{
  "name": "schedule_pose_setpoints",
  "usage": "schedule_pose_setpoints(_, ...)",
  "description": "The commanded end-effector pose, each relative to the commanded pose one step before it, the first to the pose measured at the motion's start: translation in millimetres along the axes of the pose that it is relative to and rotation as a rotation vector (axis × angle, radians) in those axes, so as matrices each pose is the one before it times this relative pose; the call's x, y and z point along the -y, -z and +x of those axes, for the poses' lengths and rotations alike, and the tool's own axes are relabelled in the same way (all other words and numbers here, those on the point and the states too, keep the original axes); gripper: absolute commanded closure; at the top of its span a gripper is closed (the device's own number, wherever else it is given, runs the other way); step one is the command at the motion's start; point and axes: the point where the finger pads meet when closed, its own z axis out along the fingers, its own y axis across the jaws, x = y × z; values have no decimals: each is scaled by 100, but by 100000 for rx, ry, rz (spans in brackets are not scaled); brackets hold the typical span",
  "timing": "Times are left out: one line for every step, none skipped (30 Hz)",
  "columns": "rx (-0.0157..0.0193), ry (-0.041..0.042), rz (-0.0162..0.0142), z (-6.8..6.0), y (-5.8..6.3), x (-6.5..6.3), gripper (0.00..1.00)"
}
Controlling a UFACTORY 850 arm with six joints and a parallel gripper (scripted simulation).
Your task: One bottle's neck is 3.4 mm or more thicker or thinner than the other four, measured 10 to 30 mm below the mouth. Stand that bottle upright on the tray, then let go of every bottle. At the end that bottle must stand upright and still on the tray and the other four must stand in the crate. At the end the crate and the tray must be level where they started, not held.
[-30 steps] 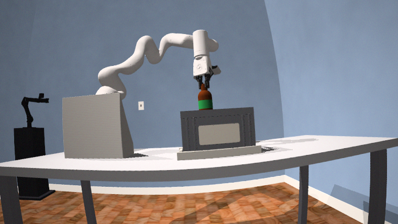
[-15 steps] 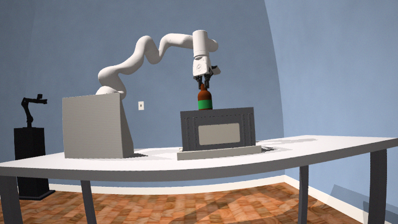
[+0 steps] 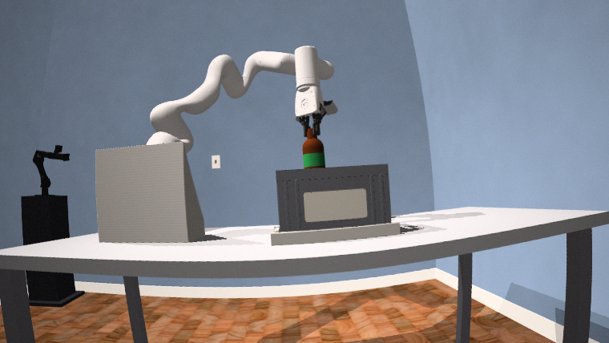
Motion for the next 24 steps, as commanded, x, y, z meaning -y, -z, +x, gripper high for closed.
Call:
schedule_pose_setpoints(-81,66,-152,43,85,-33,100)
schedule_pose_setpoints(0,0,0,0,-4,0,100)
schedule_pose_setpoints(0,0,0,0,-7,0,100)
schedule_pose_setpoints(0,0,0,0,0,0,100)
schedule_pose_setpoints(0,0,0,0,0,0,100)
schedule_pose_setpoints(0,0,0,0,-11,0,100)
schedule_pose_setpoints(0,0,0,0,-16,0,100)
schedule_pose_setpoints(0,0,0,0,-22,0,100)
schedule_pose_setpoints(0,0,0,0,-29,0,100)
schedule_pose_setpoints(0,0,0,0,-36,0,100)
schedule_pose_setpoints(0,0,0,0,-44,0,100)
schedule_pose_setpoints(0,0,0,0,-53,0,100)
schedule_pose_setpoints(0,0,0,0,-62,0,100)
schedule_pose_setpoints(0,0,0,0,-72,0,100)
schedule_pose_setpoints(0,0,0,0,-82,0,100)
schedule_pose_setpoints(0,0,0,0,-92,0,100)
schedule_pose_setpoints(-1,0,0,0,-104,0,100)
schedule_pose_setpoints(0,0,0,0,-115,0,100)
schedule_pose_setpoints(0,0,0,0,-126,0,100)
schedule_pose_setpoints(1,0,0,0,-137,0,100)
schedule_pose_setpoints(0,0,0,0,0,0,100)
schedule_pose_setpoints(0,0,0,0,0,0,100)
schedule_pose_setpoints(-1,0,0,0,-150,0,100)
schedule_pose_setpoints(0,0,0,0,-161,0,100)
